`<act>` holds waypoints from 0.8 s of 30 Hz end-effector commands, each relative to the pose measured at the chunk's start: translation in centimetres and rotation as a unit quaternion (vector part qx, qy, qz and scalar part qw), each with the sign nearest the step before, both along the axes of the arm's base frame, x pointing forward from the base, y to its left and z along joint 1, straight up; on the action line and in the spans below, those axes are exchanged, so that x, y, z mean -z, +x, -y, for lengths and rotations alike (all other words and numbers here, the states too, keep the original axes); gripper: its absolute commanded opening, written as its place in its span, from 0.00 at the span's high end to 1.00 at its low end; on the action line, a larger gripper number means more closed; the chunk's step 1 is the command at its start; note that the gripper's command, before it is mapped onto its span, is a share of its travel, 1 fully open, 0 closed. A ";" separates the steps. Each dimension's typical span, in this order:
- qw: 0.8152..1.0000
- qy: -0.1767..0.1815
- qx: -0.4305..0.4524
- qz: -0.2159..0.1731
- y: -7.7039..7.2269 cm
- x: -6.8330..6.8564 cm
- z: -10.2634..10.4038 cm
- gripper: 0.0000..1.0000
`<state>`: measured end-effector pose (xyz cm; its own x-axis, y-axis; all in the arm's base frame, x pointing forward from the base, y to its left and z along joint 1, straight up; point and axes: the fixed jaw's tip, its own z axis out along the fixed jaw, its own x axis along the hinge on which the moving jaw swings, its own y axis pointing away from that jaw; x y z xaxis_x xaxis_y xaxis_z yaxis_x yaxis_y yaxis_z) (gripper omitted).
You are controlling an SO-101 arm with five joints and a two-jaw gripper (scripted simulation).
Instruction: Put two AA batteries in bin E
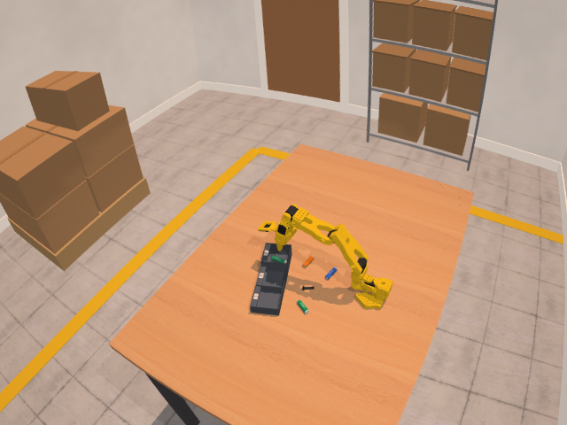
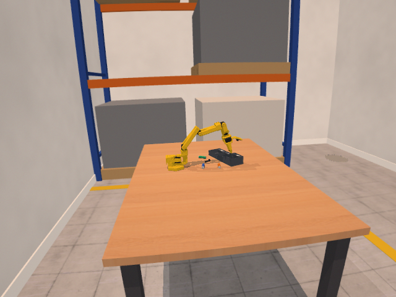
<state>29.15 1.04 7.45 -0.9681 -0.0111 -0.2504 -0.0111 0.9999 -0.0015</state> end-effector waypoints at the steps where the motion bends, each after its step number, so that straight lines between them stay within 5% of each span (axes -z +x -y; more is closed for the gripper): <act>1: 0.999 0.002 -0.002 0.039 0.5 -2.0 -0.3 0.84; 24: 0.999 0.008 0.006 0.034 0.3 -1.9 -1.0 0.84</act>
